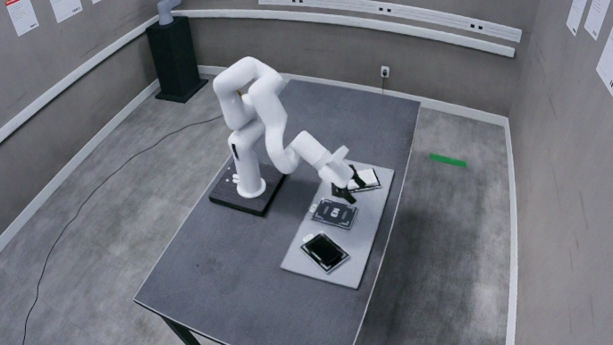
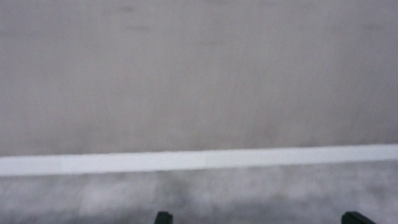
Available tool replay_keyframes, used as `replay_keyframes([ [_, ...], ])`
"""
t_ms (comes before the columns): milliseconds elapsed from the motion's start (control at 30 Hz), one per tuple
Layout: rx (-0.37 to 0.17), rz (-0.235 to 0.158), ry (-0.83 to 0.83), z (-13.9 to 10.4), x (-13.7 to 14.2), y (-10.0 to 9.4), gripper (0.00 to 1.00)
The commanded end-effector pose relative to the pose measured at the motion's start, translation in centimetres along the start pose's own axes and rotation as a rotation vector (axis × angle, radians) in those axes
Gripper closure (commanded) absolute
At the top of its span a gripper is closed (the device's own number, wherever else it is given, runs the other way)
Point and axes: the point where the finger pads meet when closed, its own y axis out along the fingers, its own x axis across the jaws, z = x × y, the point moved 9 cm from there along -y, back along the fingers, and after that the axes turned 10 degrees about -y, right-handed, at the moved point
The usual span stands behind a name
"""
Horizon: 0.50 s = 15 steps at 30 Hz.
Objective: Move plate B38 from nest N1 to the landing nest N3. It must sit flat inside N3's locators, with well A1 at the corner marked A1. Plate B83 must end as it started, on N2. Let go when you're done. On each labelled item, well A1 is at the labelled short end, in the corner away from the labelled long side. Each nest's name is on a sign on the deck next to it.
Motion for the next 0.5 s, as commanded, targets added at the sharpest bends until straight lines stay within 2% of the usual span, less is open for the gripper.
replay_keyframes([
  [0,-0.121,0.041,0.000,1.2,-0.3,1.3,0.00],
  [33,-0.121,0.041,0.000,1.2,-0.3,1.3,0.00],
  [167,-0.247,0.082,-0.003,2.2,-1.0,1.8,0.00],
  [233,-0.262,0.087,-0.003,2.3,-0.9,1.8,0.00],
  [400,-0.388,0.125,-0.008,3.2,-1.6,1.5,0.00],
  [467,-0.404,0.130,-0.009,3.4,-1.5,1.5,0.00],
])
